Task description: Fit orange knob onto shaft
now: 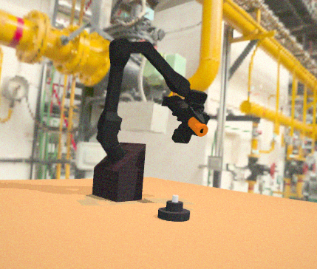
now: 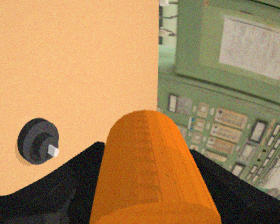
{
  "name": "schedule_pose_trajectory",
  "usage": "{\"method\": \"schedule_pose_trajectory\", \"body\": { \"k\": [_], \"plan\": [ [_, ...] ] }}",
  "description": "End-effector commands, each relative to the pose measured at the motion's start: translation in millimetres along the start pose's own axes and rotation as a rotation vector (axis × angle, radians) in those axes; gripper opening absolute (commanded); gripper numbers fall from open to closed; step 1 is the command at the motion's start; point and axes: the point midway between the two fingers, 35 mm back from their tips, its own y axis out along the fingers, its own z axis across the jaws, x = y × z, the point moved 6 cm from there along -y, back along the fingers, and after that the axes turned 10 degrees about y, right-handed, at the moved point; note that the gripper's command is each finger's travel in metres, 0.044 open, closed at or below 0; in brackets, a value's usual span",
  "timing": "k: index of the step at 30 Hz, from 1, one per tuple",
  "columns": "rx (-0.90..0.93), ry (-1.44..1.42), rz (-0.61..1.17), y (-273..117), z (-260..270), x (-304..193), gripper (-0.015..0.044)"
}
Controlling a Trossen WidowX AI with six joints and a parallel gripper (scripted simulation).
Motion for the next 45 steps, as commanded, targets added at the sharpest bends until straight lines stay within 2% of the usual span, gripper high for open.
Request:
{"method": "schedule_pose_trajectory", "body": {
  "k": [1,7,45],
  "plan": [
    [-0.008,0.001,-0.002,0,-1,0,0.0],
    [0.044,0.008,0.005,6,3,0,0.0],
    [1.003,0.01,0.174,99,7,-1,0.0]
  ]
}}
